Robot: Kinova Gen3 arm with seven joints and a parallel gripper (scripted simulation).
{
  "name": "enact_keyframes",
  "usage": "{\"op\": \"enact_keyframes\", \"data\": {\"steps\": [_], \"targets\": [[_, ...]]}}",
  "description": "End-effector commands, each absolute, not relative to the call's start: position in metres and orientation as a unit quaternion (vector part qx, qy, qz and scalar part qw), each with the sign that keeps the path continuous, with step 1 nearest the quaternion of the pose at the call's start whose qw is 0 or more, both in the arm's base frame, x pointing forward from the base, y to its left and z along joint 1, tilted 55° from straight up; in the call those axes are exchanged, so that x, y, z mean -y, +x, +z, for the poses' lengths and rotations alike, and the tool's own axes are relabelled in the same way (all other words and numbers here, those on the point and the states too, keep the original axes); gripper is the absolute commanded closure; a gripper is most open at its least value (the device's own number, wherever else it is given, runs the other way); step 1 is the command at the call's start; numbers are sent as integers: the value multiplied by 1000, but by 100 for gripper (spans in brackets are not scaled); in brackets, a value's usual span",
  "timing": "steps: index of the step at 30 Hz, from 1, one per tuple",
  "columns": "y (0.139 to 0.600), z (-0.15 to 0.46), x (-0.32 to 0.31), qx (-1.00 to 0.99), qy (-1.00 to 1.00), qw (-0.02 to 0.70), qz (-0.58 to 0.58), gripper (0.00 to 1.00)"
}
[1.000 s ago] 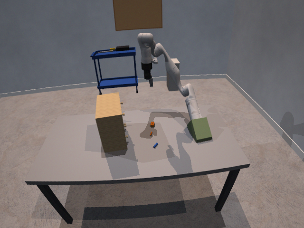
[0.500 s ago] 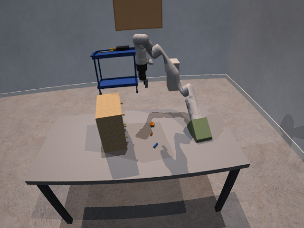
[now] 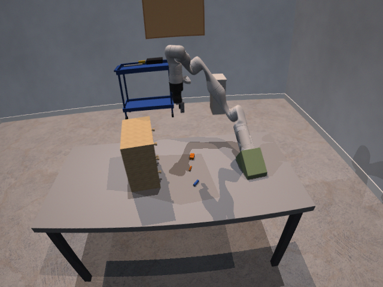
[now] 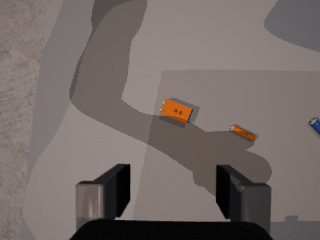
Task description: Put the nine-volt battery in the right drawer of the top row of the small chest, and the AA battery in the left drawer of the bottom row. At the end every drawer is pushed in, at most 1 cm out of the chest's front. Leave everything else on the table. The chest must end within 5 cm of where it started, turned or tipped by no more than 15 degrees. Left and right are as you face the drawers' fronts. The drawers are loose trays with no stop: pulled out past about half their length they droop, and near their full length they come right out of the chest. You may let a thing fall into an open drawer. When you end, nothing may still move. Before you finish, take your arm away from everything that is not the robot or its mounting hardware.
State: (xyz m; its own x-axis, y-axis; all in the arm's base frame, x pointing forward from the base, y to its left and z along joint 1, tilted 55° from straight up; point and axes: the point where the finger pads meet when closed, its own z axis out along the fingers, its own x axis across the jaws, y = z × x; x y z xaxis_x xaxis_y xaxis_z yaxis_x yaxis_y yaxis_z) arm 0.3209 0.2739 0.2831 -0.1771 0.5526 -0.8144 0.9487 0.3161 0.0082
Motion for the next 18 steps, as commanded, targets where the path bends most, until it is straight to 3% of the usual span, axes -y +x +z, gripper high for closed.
{"op": "enact_keyframes", "data": {"steps": [1,18], "targets": [[321,284,-273,-723,517,379,-258,0],[344,270,-259,-753,454,453,-147,0]]}}
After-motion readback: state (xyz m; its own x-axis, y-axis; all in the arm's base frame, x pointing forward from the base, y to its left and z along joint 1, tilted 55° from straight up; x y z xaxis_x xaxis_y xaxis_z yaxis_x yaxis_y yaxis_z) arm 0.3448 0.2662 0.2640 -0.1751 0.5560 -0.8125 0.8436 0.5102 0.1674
